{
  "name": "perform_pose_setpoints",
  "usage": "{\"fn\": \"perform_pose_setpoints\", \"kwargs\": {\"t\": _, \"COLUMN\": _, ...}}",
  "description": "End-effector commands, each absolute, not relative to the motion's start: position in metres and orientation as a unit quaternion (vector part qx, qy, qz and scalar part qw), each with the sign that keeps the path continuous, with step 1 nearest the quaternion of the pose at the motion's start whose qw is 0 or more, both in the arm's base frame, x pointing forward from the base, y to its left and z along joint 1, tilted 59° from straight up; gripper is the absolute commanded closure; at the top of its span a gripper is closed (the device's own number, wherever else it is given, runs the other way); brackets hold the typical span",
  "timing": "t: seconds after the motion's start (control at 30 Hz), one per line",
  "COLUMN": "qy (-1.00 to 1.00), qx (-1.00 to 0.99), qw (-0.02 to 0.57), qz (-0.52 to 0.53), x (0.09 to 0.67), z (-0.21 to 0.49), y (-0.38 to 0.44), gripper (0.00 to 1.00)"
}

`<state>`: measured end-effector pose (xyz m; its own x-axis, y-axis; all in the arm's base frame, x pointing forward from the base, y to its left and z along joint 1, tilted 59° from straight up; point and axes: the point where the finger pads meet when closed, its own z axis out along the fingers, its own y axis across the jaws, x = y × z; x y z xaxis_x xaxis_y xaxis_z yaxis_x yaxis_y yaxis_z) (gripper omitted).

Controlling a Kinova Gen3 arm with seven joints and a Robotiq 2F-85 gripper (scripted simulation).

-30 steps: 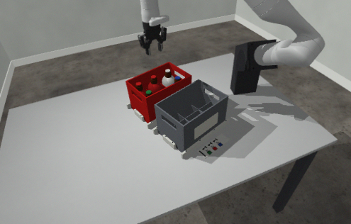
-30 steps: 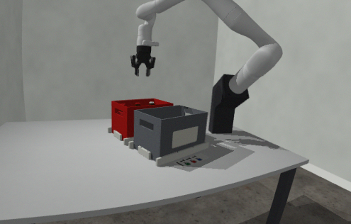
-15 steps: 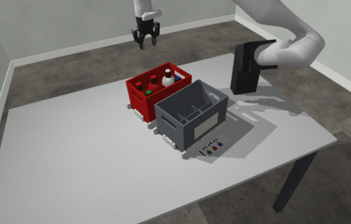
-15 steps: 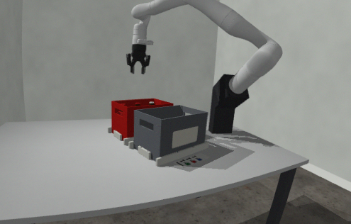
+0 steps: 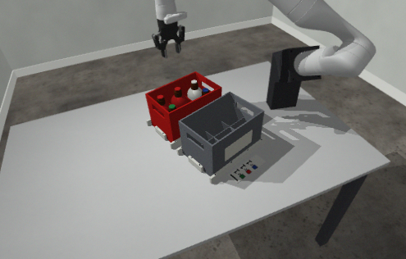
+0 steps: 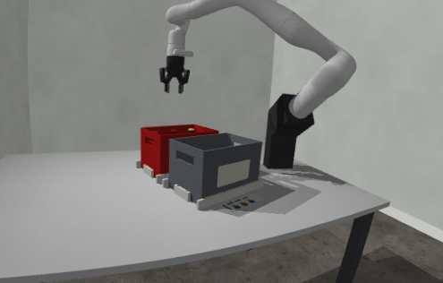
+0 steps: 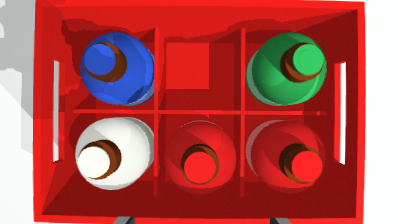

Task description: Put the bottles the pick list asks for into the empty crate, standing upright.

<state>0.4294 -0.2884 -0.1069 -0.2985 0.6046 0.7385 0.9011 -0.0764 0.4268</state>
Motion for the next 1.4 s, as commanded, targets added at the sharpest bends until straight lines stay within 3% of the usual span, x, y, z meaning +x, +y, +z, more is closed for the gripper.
{"fn": "perform_pose_setpoints", "kwargs": {"t": 0.0, "qy": -0.66, "qx": -0.571, "qw": 0.159, "qz": -0.461, "x": 0.429, "z": -0.106, "y": -0.29, "gripper": 0.33}}
{"fn": "perform_pose_setpoints", "kwargs": {"t": 1.1, "qy": -0.66, "qx": -0.571, "qw": 0.159, "qz": -0.461, "x": 0.429, "z": -0.106, "y": -0.29, "gripper": 0.33}}
{"fn": "perform_pose_setpoints", "kwargs": {"t": 1.37, "qy": -0.722, "qx": -0.49, "qw": 0.105, "qz": -0.477, "x": 0.446, "z": -0.094, "y": -0.262, "gripper": 0.33}}
